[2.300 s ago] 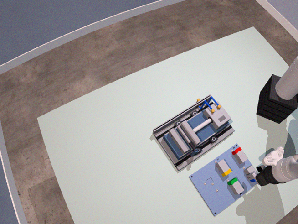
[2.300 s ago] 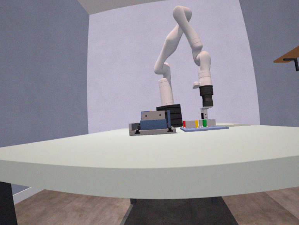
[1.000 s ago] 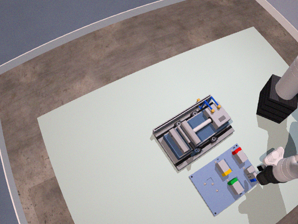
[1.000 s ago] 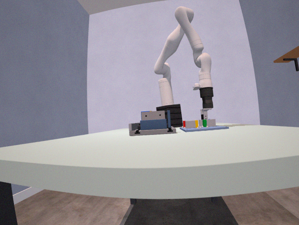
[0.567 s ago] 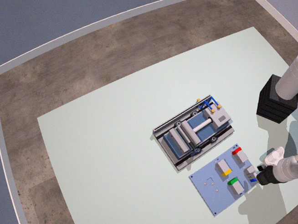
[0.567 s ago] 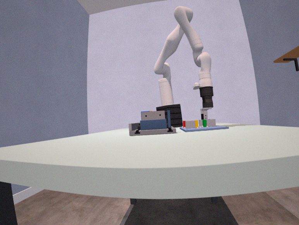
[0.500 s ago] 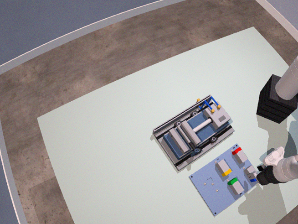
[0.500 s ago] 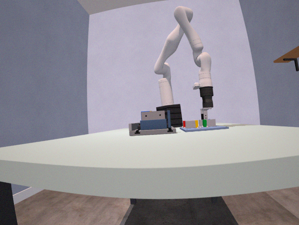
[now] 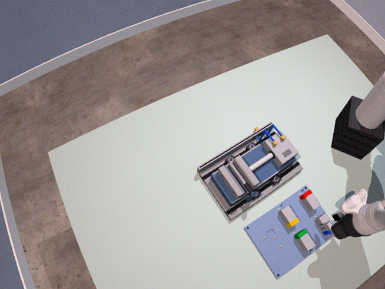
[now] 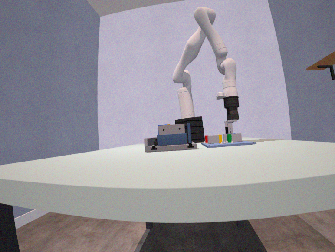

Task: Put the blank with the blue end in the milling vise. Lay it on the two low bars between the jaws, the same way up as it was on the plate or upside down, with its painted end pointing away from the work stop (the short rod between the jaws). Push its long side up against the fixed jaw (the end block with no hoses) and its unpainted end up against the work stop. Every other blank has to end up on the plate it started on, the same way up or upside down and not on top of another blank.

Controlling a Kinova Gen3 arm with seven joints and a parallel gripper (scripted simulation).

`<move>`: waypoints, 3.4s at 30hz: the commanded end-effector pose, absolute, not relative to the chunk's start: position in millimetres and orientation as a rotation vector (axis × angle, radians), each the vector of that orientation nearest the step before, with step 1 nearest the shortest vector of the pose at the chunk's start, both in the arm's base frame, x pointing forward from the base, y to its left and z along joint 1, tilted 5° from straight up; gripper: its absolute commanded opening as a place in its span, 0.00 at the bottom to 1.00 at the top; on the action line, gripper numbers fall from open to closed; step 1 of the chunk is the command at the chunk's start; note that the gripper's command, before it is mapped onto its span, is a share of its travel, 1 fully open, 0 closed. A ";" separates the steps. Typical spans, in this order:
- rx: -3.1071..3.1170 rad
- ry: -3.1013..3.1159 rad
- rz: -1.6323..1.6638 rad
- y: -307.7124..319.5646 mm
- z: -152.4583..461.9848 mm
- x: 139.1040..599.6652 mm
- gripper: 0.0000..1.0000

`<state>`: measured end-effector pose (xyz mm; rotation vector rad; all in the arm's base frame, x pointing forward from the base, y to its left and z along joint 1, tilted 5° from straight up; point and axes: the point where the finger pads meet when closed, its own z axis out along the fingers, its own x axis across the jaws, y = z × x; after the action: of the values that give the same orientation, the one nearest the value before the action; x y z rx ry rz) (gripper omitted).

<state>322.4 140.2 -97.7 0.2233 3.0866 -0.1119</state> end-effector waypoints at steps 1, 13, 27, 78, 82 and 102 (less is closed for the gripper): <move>0.224 3.085 -0.110 140.5 -96.9 323.2 1.00; 0.225 3.085 -0.110 140.3 -96.0 323.8 1.00; 0.225 3.085 -0.110 140.1 -100.8 323.7 1.00; 0.225 3.085 -0.110 139.2 -115.3 323.7 1.00; 0.227 3.084 -0.109 139.0 -115.1 324.2 1.00; 0.225 3.085 -0.110 139.3 -114.2 323.6 1.00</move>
<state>323.0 139.0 -114.8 0.2248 3.0861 -0.1114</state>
